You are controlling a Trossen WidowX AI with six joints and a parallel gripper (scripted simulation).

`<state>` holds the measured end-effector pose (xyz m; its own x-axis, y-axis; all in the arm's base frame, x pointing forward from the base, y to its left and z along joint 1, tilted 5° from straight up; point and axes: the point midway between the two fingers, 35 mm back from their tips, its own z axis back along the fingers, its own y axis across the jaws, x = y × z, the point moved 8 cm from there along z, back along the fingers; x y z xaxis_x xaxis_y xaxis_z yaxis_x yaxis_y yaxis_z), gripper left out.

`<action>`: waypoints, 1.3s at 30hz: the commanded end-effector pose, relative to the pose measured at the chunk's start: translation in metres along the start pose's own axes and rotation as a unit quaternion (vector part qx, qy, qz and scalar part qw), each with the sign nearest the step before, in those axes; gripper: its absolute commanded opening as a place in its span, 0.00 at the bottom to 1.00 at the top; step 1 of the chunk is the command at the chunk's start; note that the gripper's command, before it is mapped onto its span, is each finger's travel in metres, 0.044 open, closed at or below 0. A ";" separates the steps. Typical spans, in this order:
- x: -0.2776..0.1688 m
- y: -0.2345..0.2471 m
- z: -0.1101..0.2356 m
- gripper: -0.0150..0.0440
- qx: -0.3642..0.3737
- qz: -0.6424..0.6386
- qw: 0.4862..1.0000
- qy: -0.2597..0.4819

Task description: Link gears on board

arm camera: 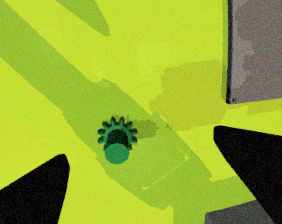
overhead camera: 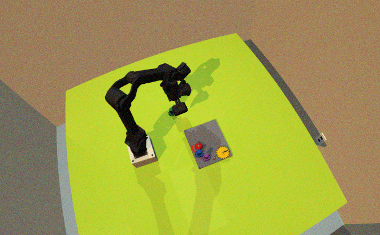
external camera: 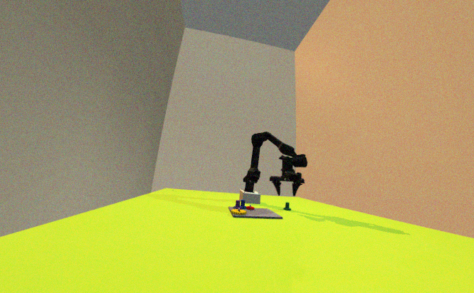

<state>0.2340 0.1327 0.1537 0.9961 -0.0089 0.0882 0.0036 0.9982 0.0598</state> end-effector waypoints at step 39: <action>-0.024 0.021 -0.051 0.87 -0.001 0.044 0.999 0.000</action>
<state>0.2147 0.1568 0.1032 0.9925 0.0823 0.0904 -0.0872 0.9949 0.0513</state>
